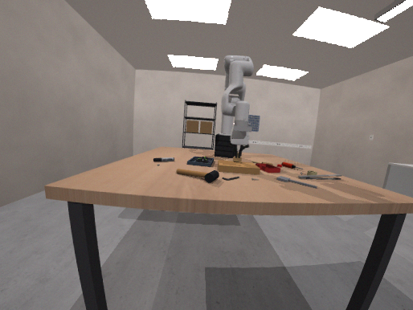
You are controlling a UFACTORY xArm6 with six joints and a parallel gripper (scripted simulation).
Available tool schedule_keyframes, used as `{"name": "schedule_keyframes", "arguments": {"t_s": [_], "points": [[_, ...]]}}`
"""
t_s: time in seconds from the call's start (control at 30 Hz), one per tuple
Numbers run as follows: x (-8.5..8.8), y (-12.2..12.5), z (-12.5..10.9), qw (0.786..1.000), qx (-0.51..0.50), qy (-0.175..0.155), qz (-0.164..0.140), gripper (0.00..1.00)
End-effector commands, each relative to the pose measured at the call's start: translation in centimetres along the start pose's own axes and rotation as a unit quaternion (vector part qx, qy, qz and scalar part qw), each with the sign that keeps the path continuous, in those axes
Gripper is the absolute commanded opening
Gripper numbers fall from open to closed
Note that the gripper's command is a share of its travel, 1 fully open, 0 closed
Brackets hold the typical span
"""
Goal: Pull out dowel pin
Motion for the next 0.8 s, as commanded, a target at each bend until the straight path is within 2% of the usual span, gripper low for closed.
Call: {"name": "schedule_keyframes", "arguments": {"t_s": [0.0, 0.77], "points": [[0.10, 0.00, 0.08, 1.000, 0.007, 0.002, 0.001, 0.00], [0.10, 0.03, -0.01, 1.000, 0.017, 0.002, 0.001, 0.00]]}}
Point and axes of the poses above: the point where the finger pads meet when closed, its own x axis back along the fingers, its own y axis across the jaws, z = x × y, the point moved 4 cm from there along x, back along the fingers
